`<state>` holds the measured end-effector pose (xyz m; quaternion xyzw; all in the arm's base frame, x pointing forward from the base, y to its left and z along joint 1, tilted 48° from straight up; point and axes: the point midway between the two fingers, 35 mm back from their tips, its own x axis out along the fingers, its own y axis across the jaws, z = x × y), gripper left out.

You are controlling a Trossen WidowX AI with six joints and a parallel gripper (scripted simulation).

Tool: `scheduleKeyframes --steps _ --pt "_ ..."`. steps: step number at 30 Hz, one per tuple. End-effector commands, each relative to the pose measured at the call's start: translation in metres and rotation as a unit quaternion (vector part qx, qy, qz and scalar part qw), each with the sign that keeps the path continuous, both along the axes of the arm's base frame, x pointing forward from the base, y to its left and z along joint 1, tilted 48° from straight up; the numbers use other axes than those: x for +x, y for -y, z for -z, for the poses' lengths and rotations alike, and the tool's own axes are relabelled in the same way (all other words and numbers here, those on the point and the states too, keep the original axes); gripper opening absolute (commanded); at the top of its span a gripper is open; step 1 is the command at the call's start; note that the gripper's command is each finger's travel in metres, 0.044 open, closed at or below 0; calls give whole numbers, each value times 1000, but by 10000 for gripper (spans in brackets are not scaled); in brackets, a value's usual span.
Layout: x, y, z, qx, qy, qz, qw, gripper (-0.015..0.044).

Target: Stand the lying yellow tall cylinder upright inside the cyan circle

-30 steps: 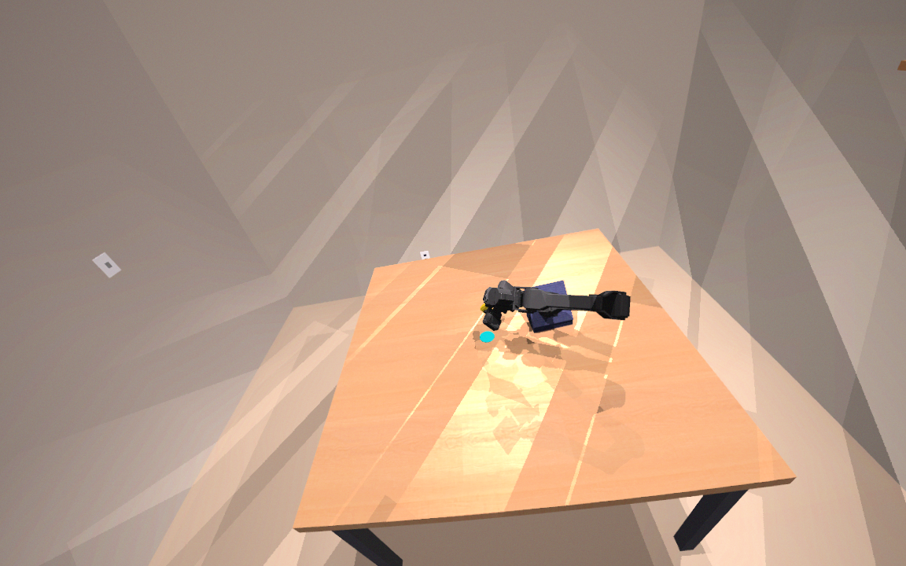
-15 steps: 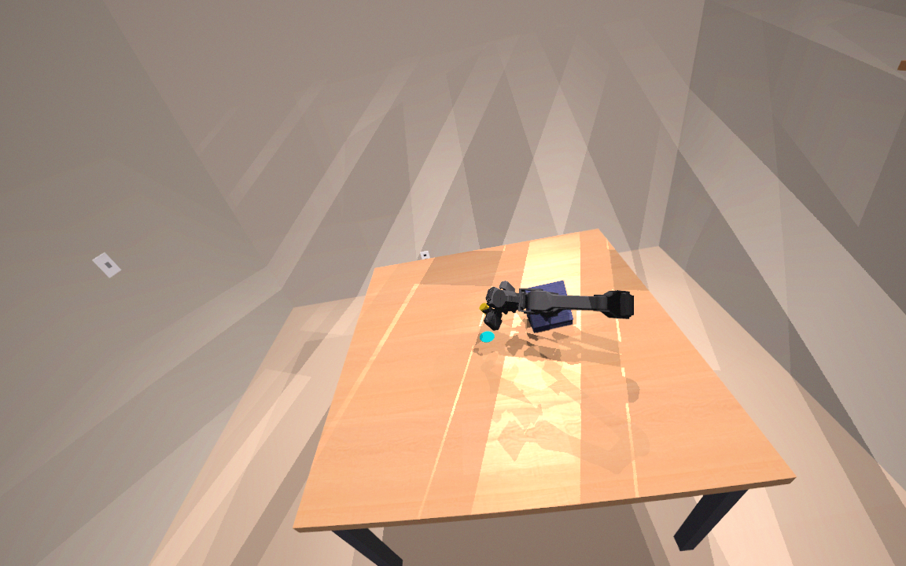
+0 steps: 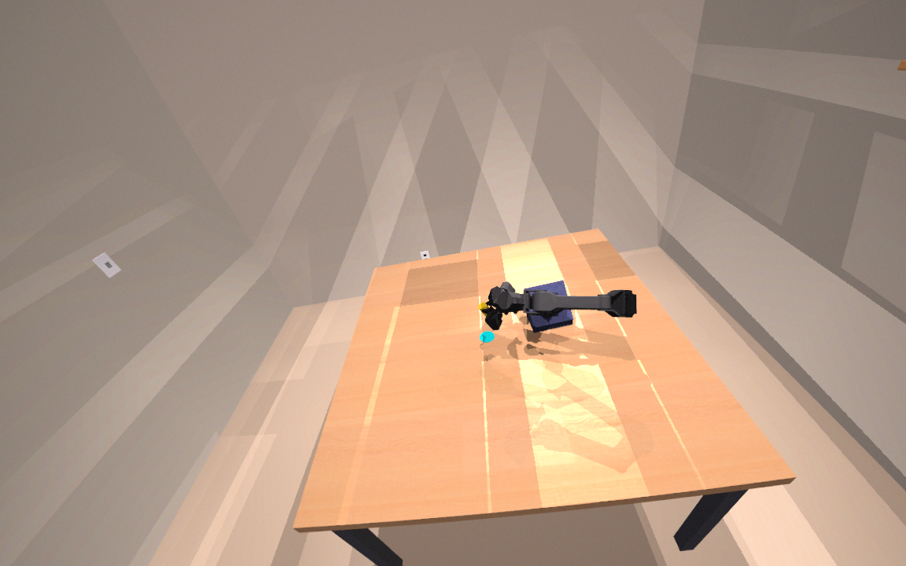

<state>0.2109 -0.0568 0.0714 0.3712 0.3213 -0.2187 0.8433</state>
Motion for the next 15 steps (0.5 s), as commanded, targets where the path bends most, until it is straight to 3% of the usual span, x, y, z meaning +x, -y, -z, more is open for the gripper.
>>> scheduleKeyframes --steps 1,15 --pt "1 1 -3 -3 17 10 1000 105" --pt "1 2 -5 -4 65 36 997 105"
